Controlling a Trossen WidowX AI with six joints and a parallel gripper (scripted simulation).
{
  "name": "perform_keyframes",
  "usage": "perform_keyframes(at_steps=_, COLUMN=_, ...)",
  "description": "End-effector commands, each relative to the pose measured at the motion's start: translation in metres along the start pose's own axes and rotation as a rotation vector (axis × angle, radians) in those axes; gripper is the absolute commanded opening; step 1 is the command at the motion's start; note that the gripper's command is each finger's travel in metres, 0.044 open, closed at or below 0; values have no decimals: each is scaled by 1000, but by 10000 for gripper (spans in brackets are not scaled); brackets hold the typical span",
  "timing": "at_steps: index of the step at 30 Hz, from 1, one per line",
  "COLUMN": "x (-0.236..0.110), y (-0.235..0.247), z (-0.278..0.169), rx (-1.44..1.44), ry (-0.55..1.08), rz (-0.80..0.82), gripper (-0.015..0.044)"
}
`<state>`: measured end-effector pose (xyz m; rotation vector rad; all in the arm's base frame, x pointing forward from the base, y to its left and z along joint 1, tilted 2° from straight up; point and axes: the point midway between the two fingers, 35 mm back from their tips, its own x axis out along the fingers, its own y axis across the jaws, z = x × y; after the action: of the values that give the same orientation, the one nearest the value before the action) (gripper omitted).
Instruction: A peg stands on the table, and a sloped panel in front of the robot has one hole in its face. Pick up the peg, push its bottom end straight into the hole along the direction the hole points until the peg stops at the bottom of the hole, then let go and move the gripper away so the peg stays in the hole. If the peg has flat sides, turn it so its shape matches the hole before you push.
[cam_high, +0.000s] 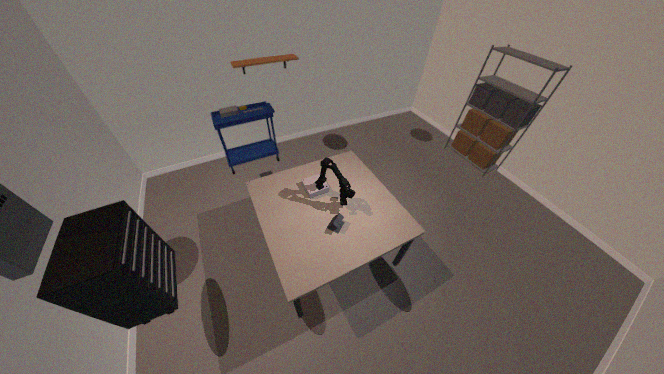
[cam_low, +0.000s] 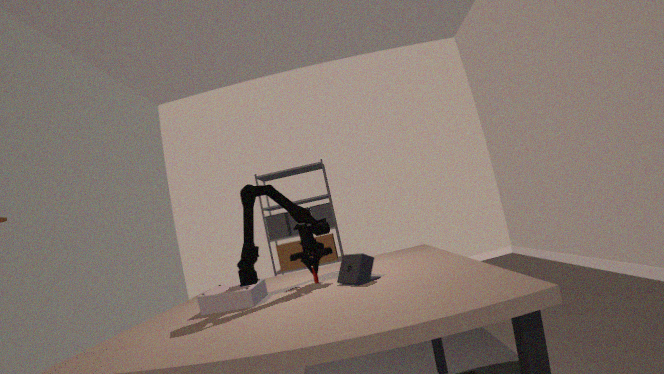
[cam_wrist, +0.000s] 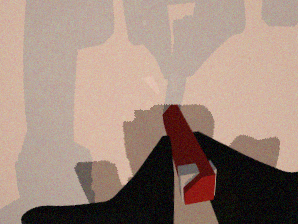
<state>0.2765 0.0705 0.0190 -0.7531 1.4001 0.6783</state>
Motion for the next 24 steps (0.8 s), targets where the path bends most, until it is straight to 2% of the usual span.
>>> perform_keyframes(at_steps=1, x=0, y=0, z=0, rx=0, ry=-1, rz=0, gripper=13)
perform_keyframes(at_steps=18, x=-1, y=0, z=0, rx=0, ry=-1, rz=0, gripper=0)
perform_keyframes(at_steps=24, x=-20, y=-2, z=2, rx=-1, ry=0, rz=1, gripper=0)
